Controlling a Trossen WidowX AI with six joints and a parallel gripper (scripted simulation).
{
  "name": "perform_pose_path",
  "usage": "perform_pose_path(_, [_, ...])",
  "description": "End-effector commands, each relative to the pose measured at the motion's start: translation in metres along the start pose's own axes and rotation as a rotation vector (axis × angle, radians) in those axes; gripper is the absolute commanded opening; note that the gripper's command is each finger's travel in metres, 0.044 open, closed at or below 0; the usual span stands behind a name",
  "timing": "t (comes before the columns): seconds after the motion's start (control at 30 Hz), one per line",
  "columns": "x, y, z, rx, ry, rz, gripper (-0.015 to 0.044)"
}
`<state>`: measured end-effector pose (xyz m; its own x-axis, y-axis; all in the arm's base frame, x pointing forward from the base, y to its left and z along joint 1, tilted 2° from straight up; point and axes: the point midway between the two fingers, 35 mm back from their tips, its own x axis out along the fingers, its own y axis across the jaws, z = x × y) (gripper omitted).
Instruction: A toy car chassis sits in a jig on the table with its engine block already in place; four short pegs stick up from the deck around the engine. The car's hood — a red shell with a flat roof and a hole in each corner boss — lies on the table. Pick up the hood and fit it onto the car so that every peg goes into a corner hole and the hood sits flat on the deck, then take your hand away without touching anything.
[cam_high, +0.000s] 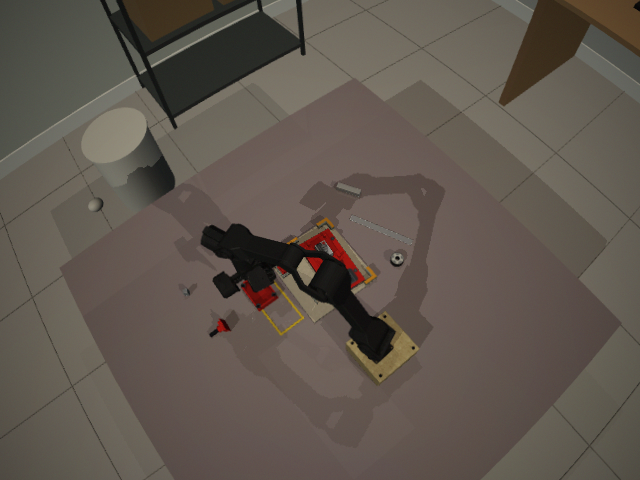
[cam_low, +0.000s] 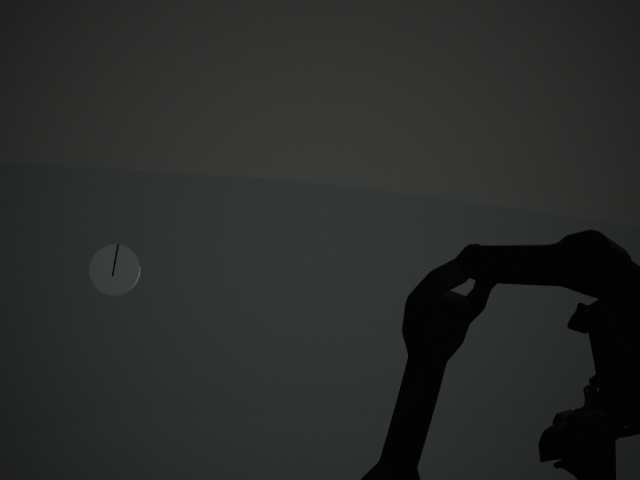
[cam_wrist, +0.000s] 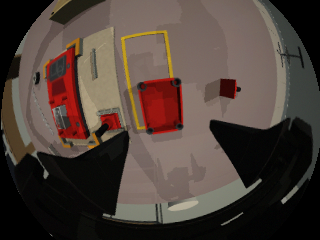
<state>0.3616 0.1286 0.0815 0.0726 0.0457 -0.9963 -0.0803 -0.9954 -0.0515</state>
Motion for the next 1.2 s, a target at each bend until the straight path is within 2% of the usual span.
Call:
perform_pose_path(0.0, [0.006, -0.001, -0.002, 0.122, 0.044, 0.005, 0.044])
perform_pose_path(0.27, [0.024, -0.007, -0.008, 0.586, 0.211, -0.044, 0.044])
perform_pose_path(0.57, [0.036, -0.011, -0.01, 1.113, 0.367, -0.209, 0.044])
perform_pose_path(0.9, [0.041, -0.013, -0.004, 1.692, 0.448, -0.522, 0.044])
perform_pose_path(1.17, [0.039, -0.009, 0.006, 2.135, 0.398, -0.858, 0.044])
